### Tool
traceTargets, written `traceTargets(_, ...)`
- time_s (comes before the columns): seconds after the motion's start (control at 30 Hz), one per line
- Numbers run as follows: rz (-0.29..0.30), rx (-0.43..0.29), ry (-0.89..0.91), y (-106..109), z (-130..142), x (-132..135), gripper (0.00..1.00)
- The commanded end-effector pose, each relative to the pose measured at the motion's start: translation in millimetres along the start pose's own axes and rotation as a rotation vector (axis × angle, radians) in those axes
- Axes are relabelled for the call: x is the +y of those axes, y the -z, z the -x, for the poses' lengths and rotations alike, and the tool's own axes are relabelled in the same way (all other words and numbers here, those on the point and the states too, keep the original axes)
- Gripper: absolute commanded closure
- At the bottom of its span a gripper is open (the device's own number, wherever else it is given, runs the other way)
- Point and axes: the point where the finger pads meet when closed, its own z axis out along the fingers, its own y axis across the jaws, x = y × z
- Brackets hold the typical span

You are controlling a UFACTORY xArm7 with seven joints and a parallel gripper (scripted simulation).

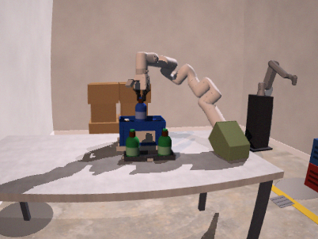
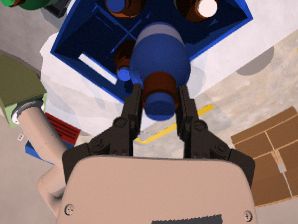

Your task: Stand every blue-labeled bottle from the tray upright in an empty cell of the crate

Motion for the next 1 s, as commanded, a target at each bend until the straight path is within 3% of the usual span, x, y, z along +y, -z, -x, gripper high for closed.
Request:
traceTargets(0.0, 0.002, 0.005, 0.001, 2.2, -0.8, -0.2, 1.0)
traceTargets(0.97, 0.002, 0.005, 0.001, -9.9, -0.9, -0.2, 1.0)
